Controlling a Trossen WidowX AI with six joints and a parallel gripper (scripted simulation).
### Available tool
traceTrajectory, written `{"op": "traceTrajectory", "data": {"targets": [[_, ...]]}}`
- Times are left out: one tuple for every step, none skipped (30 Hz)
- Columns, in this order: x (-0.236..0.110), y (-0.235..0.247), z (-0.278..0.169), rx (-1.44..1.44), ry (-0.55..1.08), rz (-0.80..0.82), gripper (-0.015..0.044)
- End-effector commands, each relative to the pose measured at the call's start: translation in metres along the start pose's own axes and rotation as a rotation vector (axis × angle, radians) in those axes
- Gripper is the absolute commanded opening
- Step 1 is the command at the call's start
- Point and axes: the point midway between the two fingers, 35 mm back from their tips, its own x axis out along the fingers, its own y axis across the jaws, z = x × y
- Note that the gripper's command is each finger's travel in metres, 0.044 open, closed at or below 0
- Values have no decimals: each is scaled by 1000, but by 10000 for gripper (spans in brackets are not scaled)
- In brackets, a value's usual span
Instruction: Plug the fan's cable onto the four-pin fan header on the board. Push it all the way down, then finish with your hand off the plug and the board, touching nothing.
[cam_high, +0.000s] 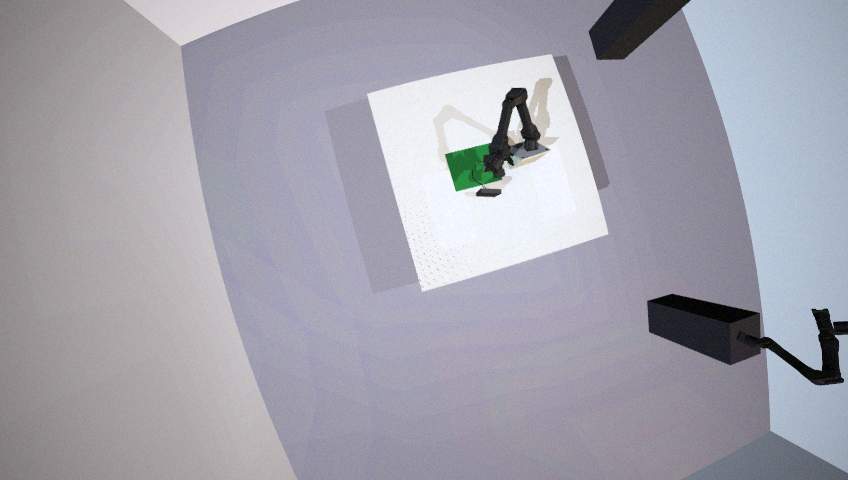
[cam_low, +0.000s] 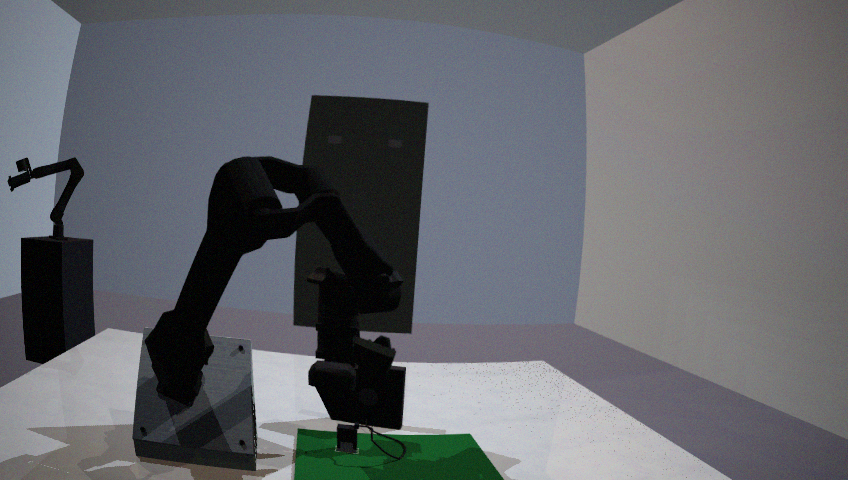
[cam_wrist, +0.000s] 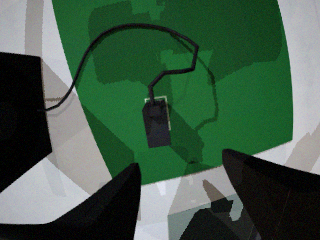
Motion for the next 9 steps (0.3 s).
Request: {"op": "traceTrajectory", "data": {"targets": [[-5,-30,-19,6,1,5,260],[-5,-39,-26,6,1,5,260],[-5,-48,-33,5,2,4,260],[-4,-56,-40,5,2,4,260],[-3,-64,-48,4,2,3,260],[-2,-71,-55,4,3,3,260],[0,-77,-61,4,3,3,260],[0,-80,-65,3,3,2,260],[1,-81,-67,3,3,2,260]]}}
